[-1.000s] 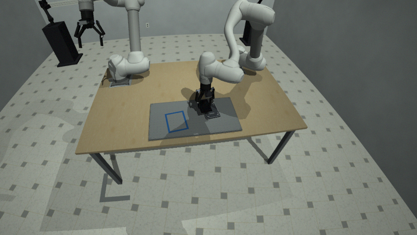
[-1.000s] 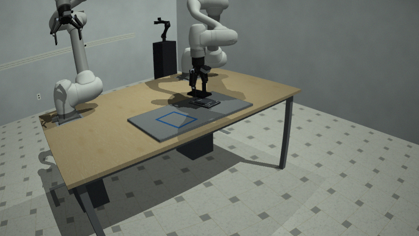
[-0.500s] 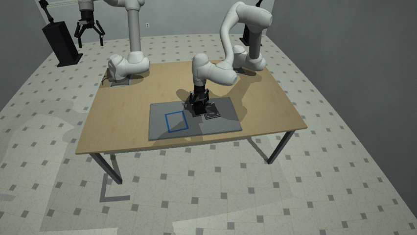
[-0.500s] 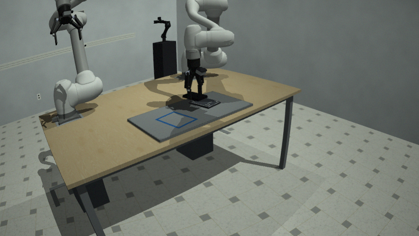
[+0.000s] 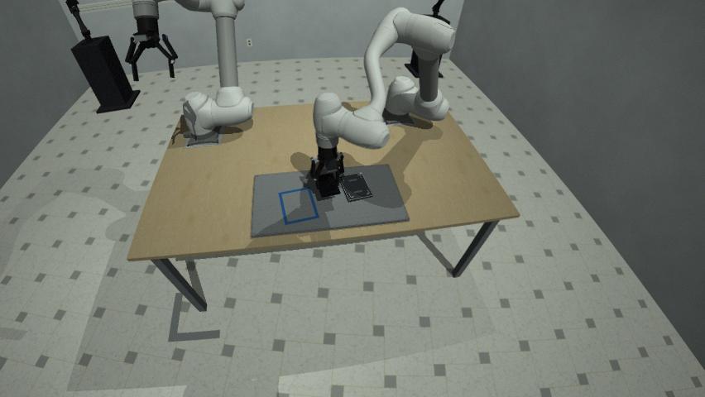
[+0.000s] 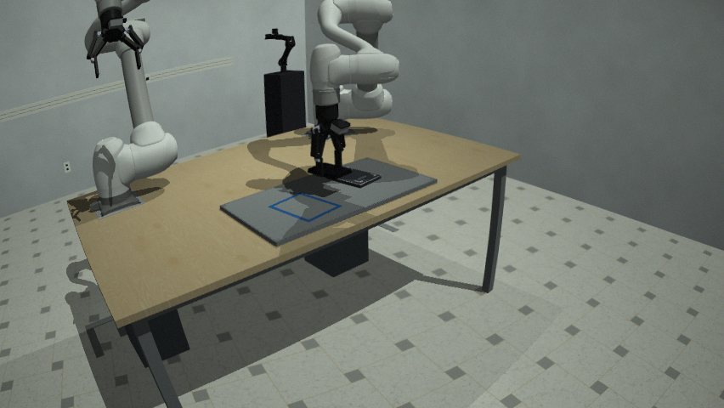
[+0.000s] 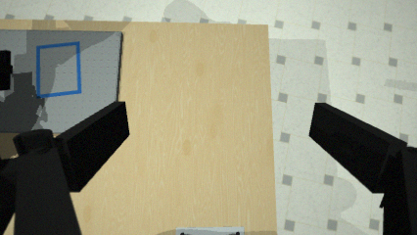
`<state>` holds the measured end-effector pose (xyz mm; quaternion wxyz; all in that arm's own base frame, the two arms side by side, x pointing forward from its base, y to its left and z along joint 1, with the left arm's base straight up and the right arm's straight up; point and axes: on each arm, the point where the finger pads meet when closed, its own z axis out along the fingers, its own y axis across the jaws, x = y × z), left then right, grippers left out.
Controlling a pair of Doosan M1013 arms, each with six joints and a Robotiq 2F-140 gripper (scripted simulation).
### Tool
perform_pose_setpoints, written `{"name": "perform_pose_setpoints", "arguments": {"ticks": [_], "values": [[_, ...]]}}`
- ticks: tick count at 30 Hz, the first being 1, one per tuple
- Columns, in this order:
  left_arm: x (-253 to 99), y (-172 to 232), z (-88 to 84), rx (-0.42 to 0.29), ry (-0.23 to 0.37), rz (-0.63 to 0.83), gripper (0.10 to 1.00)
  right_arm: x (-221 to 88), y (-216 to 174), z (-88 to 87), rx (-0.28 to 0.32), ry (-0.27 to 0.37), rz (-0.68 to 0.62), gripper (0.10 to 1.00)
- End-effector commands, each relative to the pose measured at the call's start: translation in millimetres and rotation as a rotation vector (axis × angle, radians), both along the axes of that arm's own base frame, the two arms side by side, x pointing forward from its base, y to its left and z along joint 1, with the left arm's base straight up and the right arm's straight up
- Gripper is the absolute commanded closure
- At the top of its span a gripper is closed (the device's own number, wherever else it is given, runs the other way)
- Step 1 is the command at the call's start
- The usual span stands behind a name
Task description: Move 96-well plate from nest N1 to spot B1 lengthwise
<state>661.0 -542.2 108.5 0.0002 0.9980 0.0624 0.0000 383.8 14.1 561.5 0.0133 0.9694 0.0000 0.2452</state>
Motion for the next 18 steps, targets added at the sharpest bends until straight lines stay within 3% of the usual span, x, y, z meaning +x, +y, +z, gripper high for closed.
{"name": "perform_pose_setpoints", "arguments": {"ticks": [1,18], "values": [[3,-11,0.7,0.000,-0.001,0.000,0.493,0,0,0.5,0.000,-0.001,0.000,0.098],[16,-59,-1.3,0.000,-0.001,0.000,0.493,0,0,0.5,0.000,-0.001,0.000,0.098]]}}
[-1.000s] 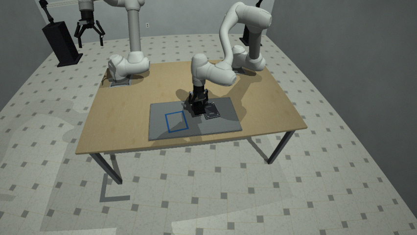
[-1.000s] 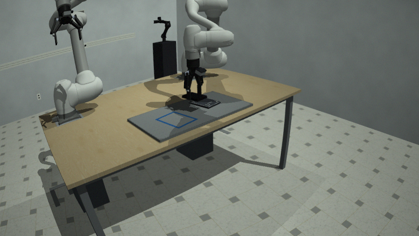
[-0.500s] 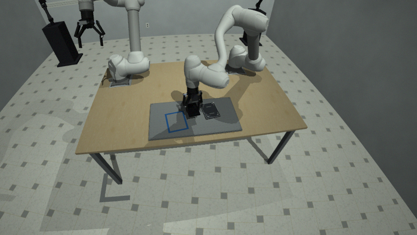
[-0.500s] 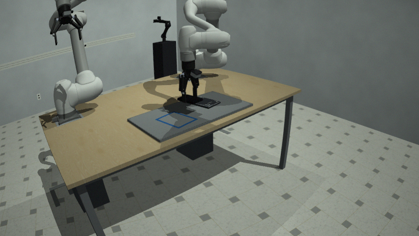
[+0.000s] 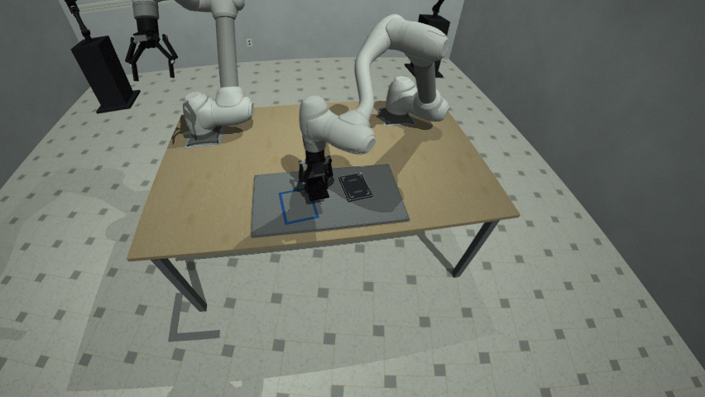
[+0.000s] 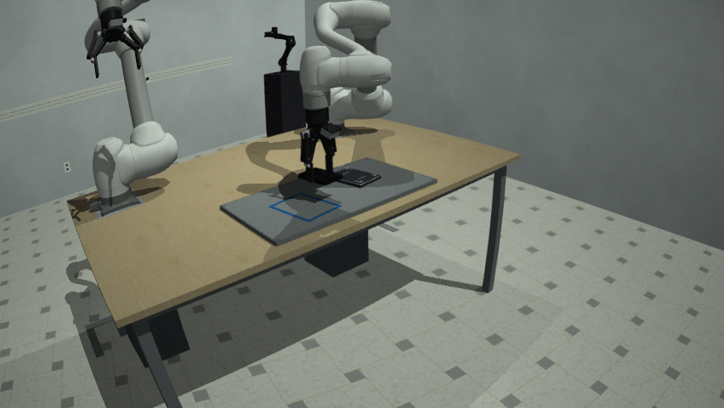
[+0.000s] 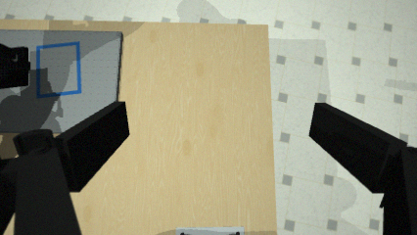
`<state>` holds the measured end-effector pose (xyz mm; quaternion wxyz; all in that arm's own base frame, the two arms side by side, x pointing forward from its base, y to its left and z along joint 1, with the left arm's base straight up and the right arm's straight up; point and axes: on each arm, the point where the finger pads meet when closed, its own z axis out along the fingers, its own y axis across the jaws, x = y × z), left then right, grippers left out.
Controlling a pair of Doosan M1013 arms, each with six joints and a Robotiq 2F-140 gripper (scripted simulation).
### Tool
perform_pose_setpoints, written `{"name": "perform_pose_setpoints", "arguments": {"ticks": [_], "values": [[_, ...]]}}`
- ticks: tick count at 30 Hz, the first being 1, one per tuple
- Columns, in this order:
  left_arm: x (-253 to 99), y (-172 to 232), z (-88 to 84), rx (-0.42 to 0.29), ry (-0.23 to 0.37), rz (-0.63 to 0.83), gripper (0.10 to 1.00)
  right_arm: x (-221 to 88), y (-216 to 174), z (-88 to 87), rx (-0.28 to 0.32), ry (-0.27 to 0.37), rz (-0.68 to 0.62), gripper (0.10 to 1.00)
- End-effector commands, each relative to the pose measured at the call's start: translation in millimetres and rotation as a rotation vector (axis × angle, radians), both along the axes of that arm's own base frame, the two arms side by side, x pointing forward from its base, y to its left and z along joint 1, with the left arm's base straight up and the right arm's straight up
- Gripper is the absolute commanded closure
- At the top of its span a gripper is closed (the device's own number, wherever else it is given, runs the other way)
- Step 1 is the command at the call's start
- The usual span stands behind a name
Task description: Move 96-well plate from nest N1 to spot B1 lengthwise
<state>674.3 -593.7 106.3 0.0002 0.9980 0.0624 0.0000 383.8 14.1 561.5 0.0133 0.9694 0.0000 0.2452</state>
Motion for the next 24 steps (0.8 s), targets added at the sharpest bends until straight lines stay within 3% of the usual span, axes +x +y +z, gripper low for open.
{"name": "perform_pose_setpoints", "arguments": {"ticks": [1,24], "values": [[3,-8,0.9,0.000,-0.001,0.000,0.493,0,0,0.5,0.000,-0.001,0.000,0.098],[20,-76,-1.8,0.000,-0.001,0.000,0.493,0,0,0.5,0.000,-0.001,0.000,0.098]]}}
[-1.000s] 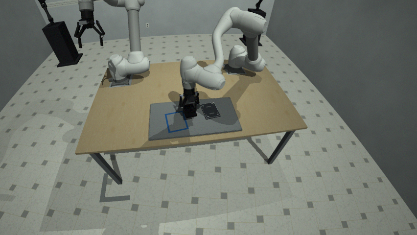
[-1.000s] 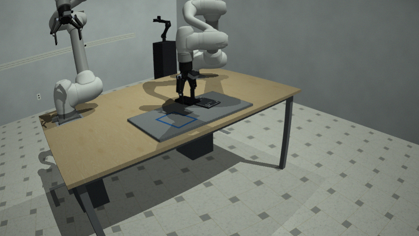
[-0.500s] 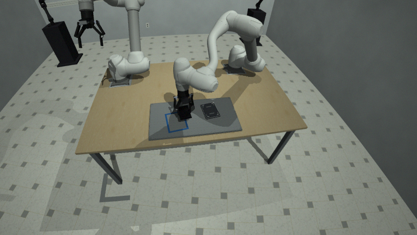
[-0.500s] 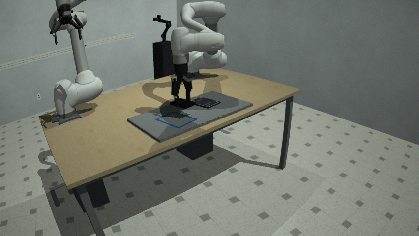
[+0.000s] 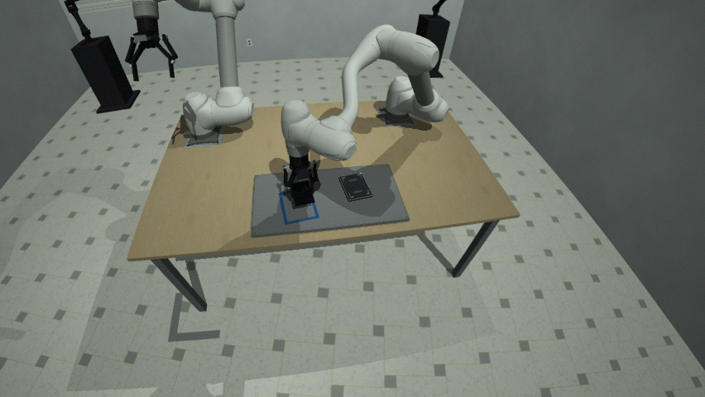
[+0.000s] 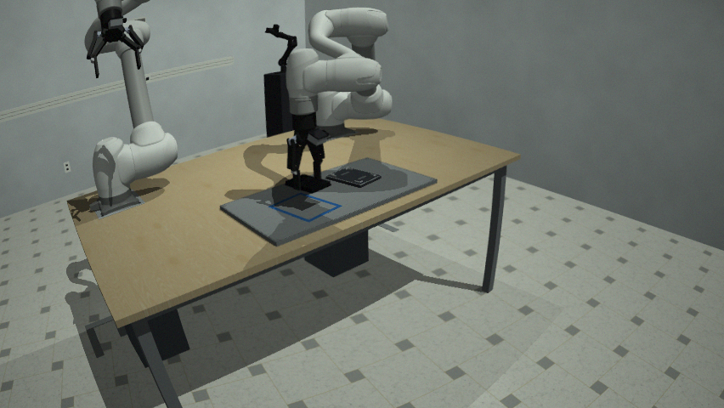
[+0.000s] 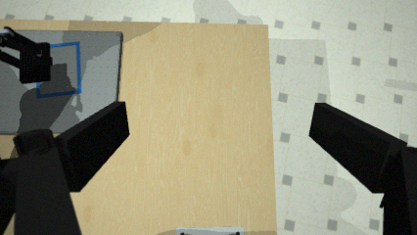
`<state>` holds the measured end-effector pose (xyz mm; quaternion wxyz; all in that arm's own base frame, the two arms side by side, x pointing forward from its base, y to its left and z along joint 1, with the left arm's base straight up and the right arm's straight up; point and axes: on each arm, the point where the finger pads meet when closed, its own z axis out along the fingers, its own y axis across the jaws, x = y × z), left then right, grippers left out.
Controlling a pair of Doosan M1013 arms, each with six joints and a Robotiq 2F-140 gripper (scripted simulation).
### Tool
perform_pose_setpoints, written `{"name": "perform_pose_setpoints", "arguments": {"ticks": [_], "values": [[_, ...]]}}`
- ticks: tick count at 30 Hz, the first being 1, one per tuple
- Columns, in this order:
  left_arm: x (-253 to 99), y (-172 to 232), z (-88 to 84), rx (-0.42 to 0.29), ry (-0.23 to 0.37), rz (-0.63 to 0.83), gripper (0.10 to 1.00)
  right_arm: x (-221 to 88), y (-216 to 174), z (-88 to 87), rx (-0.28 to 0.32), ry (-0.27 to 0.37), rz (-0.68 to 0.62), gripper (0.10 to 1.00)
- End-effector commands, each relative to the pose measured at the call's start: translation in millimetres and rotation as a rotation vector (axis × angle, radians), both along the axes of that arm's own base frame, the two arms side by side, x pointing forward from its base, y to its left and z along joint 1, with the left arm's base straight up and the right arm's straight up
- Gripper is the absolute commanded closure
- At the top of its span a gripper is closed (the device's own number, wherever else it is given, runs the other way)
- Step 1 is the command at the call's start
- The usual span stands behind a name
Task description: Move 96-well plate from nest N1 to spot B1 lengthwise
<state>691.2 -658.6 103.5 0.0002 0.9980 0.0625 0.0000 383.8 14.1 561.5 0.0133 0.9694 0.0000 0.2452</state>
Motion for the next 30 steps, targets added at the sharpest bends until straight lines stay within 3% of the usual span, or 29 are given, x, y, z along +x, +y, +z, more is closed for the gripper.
{"name": "perform_pose_setpoints", "arguments": {"ticks": [1,30], "values": [[4,-14,0.8,0.000,-0.001,0.000,0.493,0,0,0.5,0.000,-0.001,0.000,0.098],[7,-26,-2.9,0.000,-0.001,0.000,0.493,0,0,0.5,0.000,-0.001,0.000,0.098]]}}
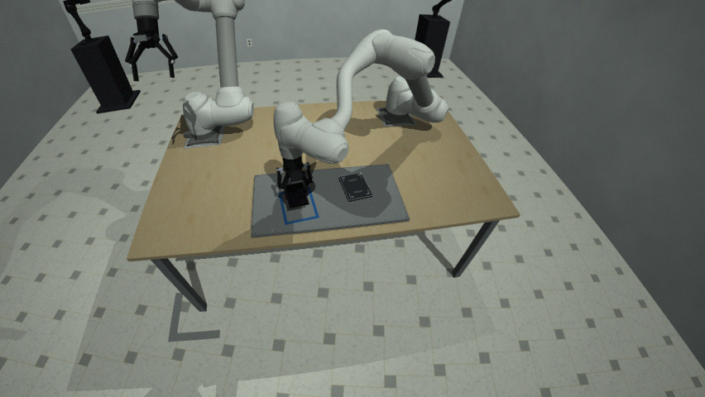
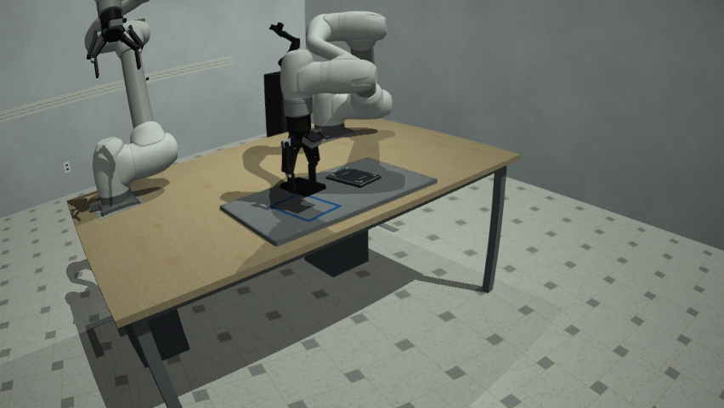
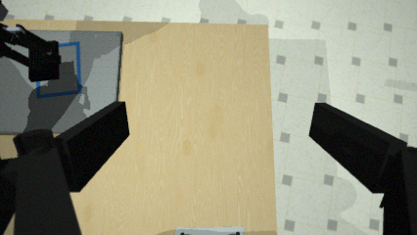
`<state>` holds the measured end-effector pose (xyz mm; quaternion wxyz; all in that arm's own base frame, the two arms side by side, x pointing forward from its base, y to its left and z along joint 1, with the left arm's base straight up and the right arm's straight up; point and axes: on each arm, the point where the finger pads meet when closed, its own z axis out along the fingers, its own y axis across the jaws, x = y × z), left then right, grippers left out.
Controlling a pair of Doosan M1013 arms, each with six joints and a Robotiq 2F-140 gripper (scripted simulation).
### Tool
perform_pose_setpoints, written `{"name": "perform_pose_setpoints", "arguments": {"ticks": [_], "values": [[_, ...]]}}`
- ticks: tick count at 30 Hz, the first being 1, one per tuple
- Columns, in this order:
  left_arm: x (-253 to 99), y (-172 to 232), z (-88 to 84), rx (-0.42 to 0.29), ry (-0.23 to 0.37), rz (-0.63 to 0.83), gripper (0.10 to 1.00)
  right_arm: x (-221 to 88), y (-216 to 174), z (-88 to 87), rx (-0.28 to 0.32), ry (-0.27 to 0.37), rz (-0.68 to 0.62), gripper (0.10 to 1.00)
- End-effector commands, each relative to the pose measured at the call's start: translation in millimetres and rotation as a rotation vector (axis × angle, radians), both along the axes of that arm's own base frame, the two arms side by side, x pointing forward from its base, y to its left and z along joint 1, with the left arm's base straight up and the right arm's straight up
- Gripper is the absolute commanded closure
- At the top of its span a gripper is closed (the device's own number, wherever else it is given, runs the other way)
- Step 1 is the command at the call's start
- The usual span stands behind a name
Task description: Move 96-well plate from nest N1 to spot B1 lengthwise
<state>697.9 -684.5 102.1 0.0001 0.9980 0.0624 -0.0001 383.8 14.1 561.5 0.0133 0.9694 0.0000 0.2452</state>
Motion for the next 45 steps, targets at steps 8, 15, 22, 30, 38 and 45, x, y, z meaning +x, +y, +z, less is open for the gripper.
{"name": "perform_pose_setpoints", "arguments": {"ticks": [8,15,22,30,38,45], "values": [[0,0,-14.8,-0.001,-0.001,0.000,0.493,0,0,0.5,0.000,-0.001,0.000,0.098],[0,1,-23.2,-0.001,-0.001,0.000,0.493,0,0,0.5,0.000,-0.001,0.000,0.098],[0,1,-34.8,-0.001,-0.001,0.000,0.493,0,0,0.5,0.000,-0.001,0.000,0.098],[0,1,-48.2,-0.001,-0.001,0.000,0.493,0,0,0.5,0.000,-0.001,0.000,0.098],[0,1,-48.7,-0.001,-0.001,0.000,0.493,0,0,0.5,0.000,-0.001,0.000,0.098],[0,1,-49.2,-0.001,-0.001,0.000,0.493,0,0,0.5,0.000,-0.001,0.000,0.098]]}}
